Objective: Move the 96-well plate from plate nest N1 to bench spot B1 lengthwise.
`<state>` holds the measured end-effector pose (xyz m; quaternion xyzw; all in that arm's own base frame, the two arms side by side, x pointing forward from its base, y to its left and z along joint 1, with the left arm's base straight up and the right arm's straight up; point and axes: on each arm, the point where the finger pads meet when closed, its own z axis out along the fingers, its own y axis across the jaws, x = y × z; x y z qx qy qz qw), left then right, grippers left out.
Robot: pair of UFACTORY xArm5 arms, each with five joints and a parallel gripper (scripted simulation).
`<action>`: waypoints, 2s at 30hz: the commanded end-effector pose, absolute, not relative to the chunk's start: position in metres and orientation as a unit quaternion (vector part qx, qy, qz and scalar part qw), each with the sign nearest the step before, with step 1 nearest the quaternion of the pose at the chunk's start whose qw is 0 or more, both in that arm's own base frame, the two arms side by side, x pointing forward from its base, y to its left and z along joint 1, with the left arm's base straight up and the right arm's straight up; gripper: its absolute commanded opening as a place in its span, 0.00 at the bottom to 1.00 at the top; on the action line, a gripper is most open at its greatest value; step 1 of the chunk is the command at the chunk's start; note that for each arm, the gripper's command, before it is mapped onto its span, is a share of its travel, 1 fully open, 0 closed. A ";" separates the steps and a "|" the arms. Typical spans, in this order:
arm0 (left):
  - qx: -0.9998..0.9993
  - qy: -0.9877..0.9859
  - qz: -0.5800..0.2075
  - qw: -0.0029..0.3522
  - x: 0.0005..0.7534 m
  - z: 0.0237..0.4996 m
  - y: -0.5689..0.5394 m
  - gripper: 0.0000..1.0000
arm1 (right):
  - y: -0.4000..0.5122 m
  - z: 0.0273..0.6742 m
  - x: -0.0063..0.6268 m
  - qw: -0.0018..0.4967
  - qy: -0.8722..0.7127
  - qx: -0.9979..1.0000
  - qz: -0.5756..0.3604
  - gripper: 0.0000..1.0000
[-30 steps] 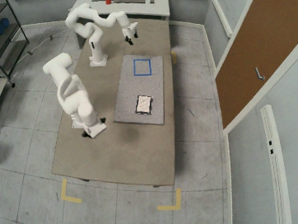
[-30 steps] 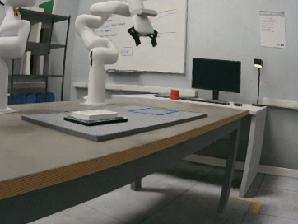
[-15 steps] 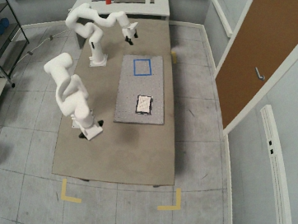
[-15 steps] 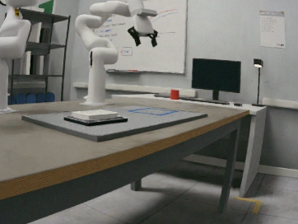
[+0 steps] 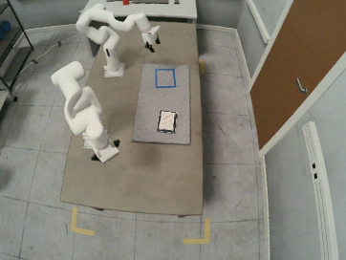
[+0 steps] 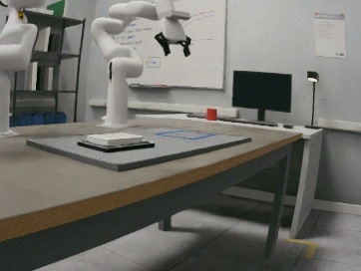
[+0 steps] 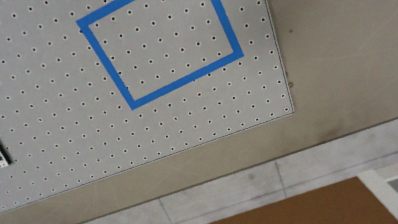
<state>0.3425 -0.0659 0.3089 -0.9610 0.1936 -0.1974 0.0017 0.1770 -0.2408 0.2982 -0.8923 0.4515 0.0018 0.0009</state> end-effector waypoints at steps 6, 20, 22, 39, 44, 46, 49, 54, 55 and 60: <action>-0.958 0.209 -0.195 0.002 0.346 0.312 -0.069 1.00 | -0.241 0.300 0.177 0.000 0.452 -0.892 0.000 1.00; -0.942 0.291 -0.170 0.001 0.380 0.326 -0.110 1.00 | -0.241 0.300 0.177 0.000 0.452 -0.892 0.000 1.00; -0.942 0.291 -0.170 0.001 0.384 0.326 -0.116 1.00 | -0.241 0.300 0.177 0.000 0.452 -0.892 0.000 1.00; -0.912 0.386 -0.139 0.001 0.418 0.326 -0.168 1.00 | -0.241 0.300 0.177 0.000 0.452 -0.892 0.000 1.00; -0.906 0.401 -0.134 0.001 0.425 0.324 -0.180 1.00 | -0.241 0.300 0.177 0.000 0.452 -0.892 0.000 1.00; -0.900 0.417 -0.129 0.001 0.429 0.322 -0.189 1.00 | -0.241 0.300 0.177 0.000 0.452 -0.892 0.000 1.00; -0.900 0.417 -0.129 0.001 0.434 0.320 -0.198 1.00 | -0.241 0.300 0.177 0.000 0.452 -0.892 0.000 1.00; -0.886 0.448 -0.118 0.001 0.440 0.317 -0.212 1.00 | -0.241 0.300 0.177 0.000 0.452 -0.892 0.000 1.00; -0.886 0.448 -0.118 0.001 0.442 0.315 -0.216 1.00 | -0.241 0.300 0.177 0.000 0.452 -0.892 0.000 1.00; -0.873 0.476 -0.108 0.000 0.448 0.311 -0.231 1.00 | -0.241 0.300 0.177 0.000 0.452 -0.892 0.000 1.00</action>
